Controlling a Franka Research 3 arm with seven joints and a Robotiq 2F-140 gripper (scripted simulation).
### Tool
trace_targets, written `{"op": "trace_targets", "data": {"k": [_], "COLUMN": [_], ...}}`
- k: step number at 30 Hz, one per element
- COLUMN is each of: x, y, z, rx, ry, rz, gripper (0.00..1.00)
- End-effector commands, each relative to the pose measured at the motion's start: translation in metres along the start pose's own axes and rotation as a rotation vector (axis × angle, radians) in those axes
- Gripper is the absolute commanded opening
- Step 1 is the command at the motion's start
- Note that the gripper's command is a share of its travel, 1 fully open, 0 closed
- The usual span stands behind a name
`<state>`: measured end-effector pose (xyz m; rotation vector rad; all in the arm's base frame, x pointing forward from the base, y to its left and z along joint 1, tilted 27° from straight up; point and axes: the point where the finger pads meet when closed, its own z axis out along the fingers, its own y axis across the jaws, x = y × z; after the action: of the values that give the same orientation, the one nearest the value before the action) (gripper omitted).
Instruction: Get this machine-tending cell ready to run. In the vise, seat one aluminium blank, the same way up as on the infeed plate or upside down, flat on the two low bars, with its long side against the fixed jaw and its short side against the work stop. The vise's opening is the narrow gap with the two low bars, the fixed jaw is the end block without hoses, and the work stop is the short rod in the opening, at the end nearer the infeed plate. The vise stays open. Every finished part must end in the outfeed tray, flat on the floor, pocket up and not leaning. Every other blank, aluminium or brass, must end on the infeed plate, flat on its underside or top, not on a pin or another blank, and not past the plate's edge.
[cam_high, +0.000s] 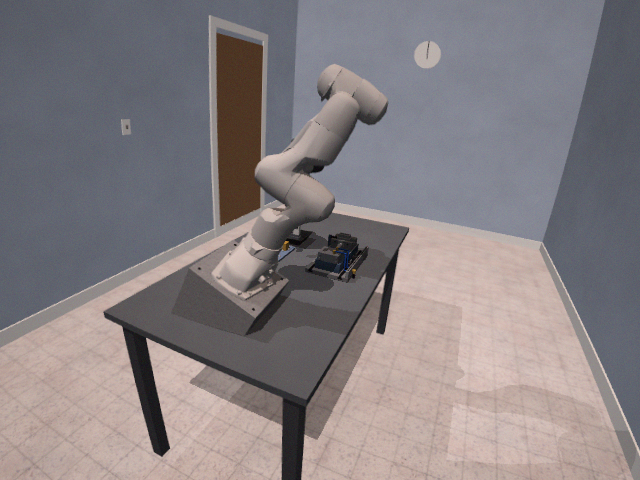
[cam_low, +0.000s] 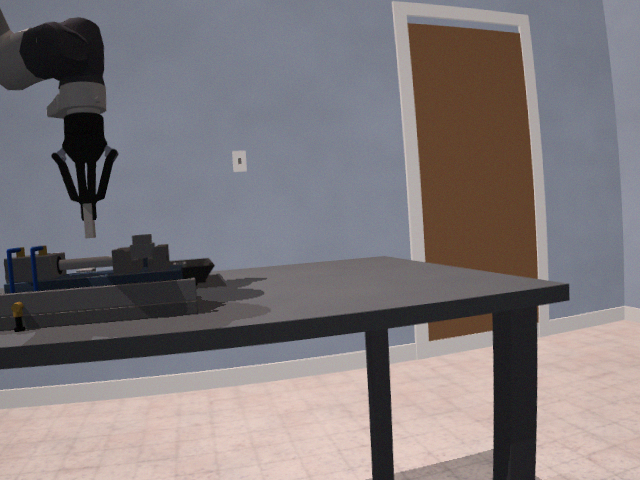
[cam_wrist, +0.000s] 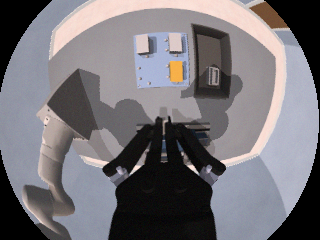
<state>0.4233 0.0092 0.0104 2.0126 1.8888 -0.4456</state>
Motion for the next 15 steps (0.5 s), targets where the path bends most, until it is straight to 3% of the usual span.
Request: {"op": "trace_targets", "data": {"k": [1, 15], "x": [-0.0005, -0.0005], "y": [-0.0004, -0.0004], "z": [0.0016, -0.0045], "rx": [0.002, 0.002], "ry": [0.0, 0.0], "rz": [0.004, 0.004], "gripper": [0.0, 0.0]}}
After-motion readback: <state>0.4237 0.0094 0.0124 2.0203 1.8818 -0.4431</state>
